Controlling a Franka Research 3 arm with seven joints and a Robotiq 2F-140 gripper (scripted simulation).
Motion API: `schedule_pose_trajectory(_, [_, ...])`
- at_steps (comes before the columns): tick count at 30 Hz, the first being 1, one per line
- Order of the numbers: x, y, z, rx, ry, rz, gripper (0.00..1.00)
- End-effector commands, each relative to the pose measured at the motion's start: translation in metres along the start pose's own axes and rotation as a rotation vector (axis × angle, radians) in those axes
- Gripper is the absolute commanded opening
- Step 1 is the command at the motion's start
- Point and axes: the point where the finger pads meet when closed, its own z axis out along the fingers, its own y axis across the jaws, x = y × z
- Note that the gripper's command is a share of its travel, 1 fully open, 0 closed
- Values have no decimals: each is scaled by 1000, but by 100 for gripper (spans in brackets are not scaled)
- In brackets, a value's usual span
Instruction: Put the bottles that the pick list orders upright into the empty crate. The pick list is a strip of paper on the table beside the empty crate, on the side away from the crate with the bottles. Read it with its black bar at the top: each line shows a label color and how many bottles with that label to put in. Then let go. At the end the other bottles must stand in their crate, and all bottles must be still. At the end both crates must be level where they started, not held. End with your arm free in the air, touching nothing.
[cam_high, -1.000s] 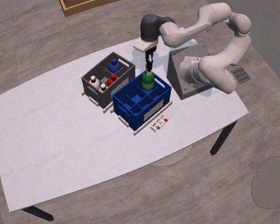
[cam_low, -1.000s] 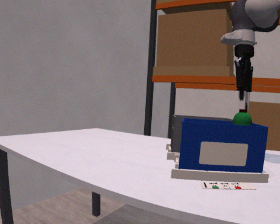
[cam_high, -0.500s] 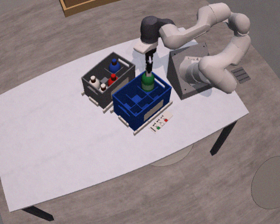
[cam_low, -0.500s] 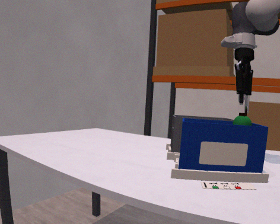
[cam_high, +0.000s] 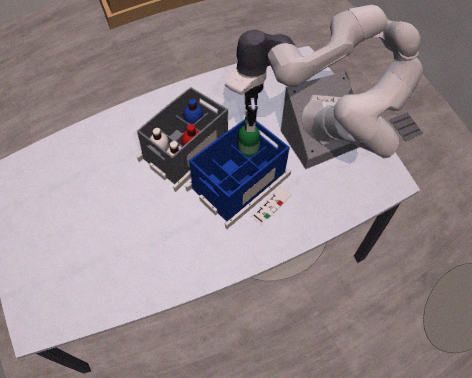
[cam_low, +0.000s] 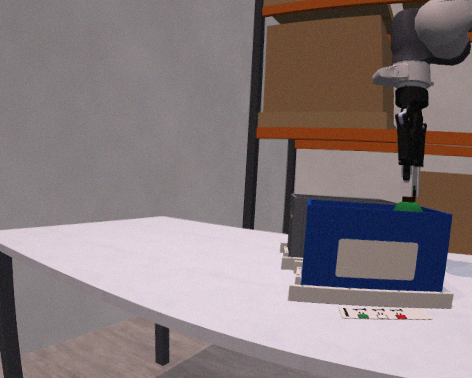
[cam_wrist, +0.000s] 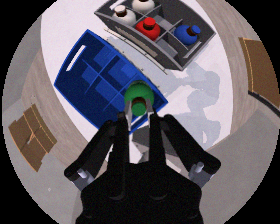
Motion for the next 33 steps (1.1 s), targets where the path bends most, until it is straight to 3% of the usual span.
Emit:
schedule_pose_trajectory(1, [4,2,1,-4,13,11,0])
schedule_pose_trajectory(33, [4,2,29,-4,13,11,0])
